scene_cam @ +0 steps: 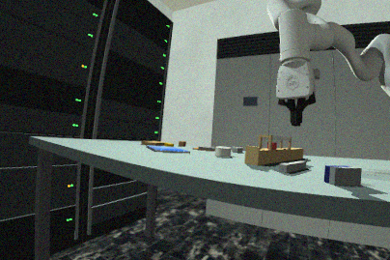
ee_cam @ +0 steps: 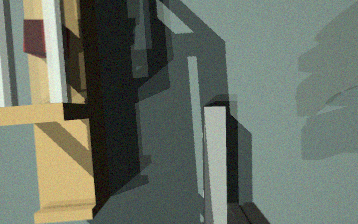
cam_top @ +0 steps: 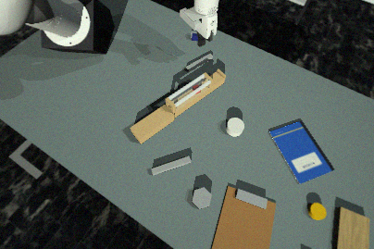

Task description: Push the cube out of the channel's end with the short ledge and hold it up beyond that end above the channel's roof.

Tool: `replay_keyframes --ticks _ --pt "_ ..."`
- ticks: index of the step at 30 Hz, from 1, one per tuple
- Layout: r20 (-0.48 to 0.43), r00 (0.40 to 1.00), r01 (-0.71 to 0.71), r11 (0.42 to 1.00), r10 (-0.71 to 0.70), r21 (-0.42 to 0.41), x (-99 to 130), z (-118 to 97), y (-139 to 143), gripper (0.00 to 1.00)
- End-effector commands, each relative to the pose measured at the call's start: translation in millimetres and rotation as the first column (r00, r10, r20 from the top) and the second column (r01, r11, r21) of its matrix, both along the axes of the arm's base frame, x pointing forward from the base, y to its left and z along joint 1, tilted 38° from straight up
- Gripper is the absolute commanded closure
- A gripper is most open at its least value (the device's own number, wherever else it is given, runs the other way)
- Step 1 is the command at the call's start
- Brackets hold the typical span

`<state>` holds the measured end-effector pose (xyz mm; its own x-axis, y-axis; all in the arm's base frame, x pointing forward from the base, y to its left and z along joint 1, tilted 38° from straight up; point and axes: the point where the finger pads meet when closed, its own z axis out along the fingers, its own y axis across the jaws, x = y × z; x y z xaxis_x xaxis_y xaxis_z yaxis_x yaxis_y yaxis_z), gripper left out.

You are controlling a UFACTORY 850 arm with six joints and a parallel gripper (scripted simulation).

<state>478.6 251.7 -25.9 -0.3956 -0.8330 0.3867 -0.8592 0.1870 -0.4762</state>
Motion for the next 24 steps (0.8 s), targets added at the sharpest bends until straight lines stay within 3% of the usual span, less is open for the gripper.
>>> replay_keyframes --ticks 1,9,16,20,24 --pt "0.000 1.000 -0.002 1.000 0.002 0.001 0.3 0.4 0.8 1.00" --pt "-0.020 0.999 -0.032 0.999 0.032 -0.012 0.3 0.4 0.8 1.00" --pt "-0.118 0.979 -0.176 0.983 0.168 -0.060 0.3 0.3 0.7 1.00" --pt "-0.222 0.929 -0.322 0.942 0.295 -0.093 0.3 0.3 0.7 1.00" --pt "-0.337 0.843 -0.479 0.871 0.420 -0.111 0.3 0.2 0.6 1.00"
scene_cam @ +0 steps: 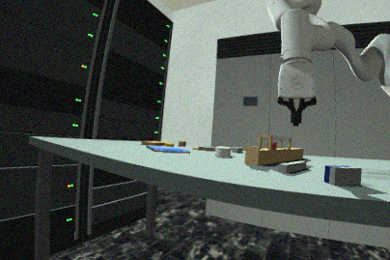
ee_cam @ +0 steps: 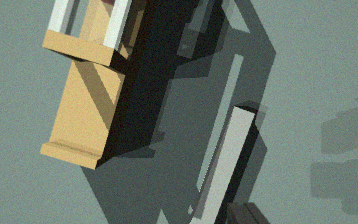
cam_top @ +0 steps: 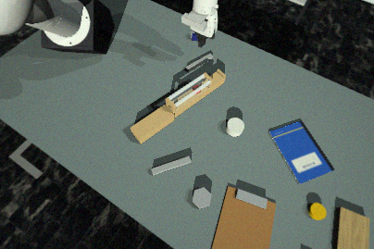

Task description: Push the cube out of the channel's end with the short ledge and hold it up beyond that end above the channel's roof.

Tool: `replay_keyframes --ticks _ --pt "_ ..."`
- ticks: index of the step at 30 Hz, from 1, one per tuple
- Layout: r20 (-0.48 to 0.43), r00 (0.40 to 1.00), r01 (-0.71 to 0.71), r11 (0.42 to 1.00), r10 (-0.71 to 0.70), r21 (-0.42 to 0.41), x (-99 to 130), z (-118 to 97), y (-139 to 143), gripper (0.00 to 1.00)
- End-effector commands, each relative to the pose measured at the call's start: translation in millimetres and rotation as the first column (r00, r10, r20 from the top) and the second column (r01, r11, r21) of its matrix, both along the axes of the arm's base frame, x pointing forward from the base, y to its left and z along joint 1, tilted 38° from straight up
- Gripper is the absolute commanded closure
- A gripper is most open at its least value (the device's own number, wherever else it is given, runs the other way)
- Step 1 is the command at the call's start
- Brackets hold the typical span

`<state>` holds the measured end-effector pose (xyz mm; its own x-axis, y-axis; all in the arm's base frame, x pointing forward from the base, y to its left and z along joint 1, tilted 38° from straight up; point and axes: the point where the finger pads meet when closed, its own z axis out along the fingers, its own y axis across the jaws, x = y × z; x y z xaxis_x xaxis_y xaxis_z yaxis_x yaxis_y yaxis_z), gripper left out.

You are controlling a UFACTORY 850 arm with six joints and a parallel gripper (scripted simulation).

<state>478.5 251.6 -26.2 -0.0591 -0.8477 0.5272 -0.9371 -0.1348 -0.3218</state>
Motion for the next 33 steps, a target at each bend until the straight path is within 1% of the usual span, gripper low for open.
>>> replay_keyframes --ticks 1,2,3,4,6,9,13,17,19,20,24,28,33 --pt "-0.141 0.976 -0.179 0.981 0.168 -0.069 0.4 0.5 0.7 1.00" --pt "-0.141 0.976 -0.179 0.981 0.168 -0.069 0.4 0.5 0.7 1.00" --pt "-0.200 0.950 -0.261 0.961 0.239 -0.090 0.4 0.4 0.7 1.00" --pt "-0.237 0.930 -0.313 0.945 0.282 -0.101 0.4 0.4 0.7 1.00" --pt "-0.275 0.901 -0.375 0.920 0.335 -0.110 0.4 0.4 0.6 1.00" --pt "-0.344 0.841 -0.479 0.869 0.417 -0.119 0.4 0.3 0.6 1.00" --pt "-0.437 0.739 -0.612 0.781 0.512 -0.120 0.4 0.2 0.5 1.00" --pt "-0.525 0.618 -0.730 0.675 0.586 -0.106 0.4 0.1 0.4 1.00" --pt "-0.525 0.618 -0.730 0.675 0.586 -0.106 0.4 0.1 0.4 1.00" --pt "-0.588 0.519 -0.803 0.590 0.621 -0.086 0.4 0.1 0.4 1.00" --pt "-0.653 0.390 -0.878 0.475 0.649 -0.053 0.4 0.0 0.3 1.00" --pt "-0.718 0.237 -0.941 0.338 0.655 -0.002 0.4 0.0 0.2 1.00" --pt "-0.781 0.043 -0.984 0.163 0.623 0.076 0.5 -0.1 0.1 1.00"
